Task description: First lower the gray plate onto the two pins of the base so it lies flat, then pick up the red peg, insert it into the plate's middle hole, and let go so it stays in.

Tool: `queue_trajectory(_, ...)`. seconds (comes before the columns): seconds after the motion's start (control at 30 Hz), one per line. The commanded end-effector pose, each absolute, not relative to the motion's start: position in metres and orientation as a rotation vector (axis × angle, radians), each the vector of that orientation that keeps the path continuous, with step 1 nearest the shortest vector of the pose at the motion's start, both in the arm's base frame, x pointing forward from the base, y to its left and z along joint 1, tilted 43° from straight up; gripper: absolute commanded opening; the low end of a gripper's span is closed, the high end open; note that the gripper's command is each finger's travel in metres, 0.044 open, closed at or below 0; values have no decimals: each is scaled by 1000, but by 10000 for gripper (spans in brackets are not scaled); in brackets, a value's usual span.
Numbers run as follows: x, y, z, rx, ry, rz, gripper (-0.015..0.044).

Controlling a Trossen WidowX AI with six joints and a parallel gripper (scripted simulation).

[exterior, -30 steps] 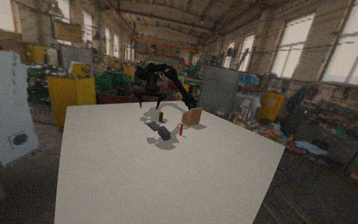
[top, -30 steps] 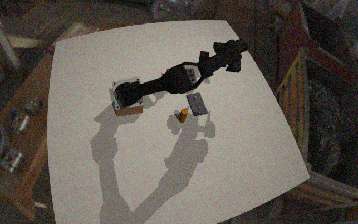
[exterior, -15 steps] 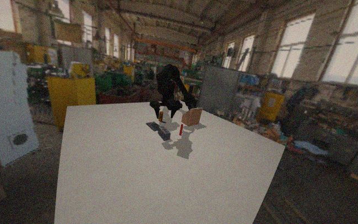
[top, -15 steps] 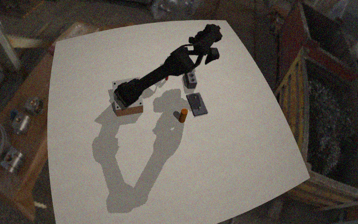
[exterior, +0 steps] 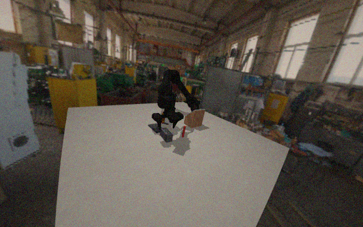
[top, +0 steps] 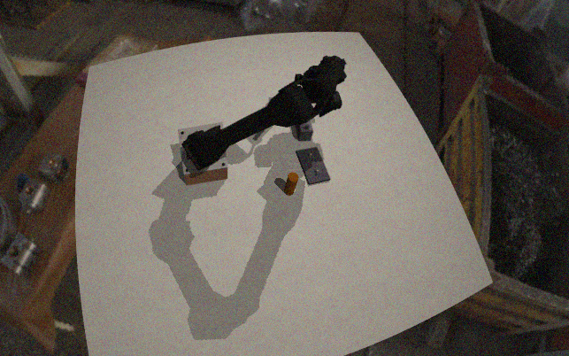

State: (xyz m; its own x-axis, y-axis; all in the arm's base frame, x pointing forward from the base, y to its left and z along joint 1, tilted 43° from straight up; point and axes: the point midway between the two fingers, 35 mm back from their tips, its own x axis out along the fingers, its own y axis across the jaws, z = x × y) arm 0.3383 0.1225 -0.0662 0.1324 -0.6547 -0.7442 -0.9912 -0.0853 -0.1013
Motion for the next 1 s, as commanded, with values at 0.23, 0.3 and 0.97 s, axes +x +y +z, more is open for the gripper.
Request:
queue_trajectory(0.23, 340, 110, -80, -1819, 1586, 719, 440)
queue_trajectory(0.3, 341, 108, -82, -1819, 1586, 719, 440)
queue_trajectory(0.97, 344, 86, -105, -1820, 1587, 717, 440)
